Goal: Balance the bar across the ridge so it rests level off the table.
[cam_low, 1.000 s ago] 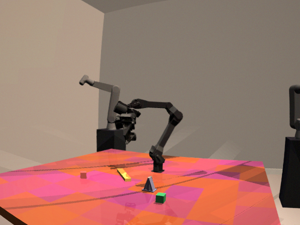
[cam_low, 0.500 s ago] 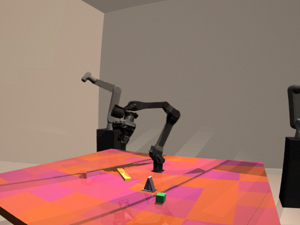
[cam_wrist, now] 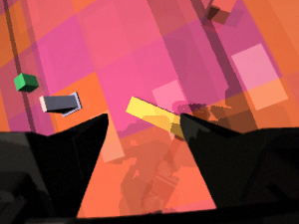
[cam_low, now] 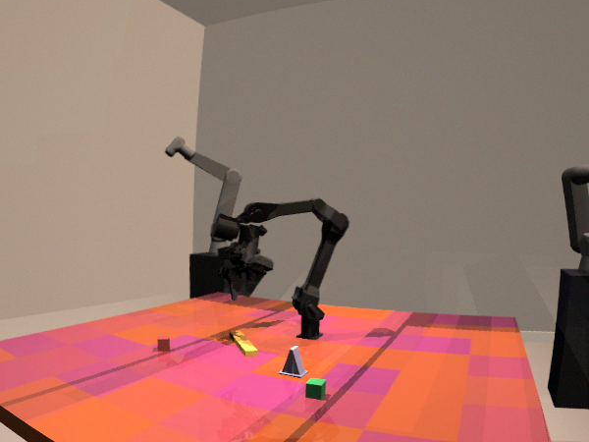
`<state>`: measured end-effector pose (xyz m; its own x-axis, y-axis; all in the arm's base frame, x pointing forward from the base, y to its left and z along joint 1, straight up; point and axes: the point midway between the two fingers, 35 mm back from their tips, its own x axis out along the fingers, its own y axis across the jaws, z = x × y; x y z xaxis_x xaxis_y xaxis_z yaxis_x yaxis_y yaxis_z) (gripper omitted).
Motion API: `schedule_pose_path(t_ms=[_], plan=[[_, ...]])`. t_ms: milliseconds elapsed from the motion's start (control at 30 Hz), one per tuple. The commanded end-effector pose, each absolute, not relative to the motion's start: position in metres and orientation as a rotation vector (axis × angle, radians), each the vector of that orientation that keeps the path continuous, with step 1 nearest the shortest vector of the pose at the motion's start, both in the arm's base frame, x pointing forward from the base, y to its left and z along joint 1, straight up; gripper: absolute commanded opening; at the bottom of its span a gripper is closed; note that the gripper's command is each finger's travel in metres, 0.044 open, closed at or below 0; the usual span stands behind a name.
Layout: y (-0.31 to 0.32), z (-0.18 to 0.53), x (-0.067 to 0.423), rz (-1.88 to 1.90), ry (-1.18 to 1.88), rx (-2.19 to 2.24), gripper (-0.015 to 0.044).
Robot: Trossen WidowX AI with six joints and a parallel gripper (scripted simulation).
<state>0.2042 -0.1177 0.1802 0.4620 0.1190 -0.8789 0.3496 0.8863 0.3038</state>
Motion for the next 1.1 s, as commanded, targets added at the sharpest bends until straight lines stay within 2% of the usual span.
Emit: schedule_pose_path(t_ms=[0, 1067], plan=[[-0.121, 0.171, 0.201, -0.101, 1.146, 0.372, 0.0315], [-0.143, 0.121, 0.176, 0.491, 1.446, -0.517, 0.0315]])
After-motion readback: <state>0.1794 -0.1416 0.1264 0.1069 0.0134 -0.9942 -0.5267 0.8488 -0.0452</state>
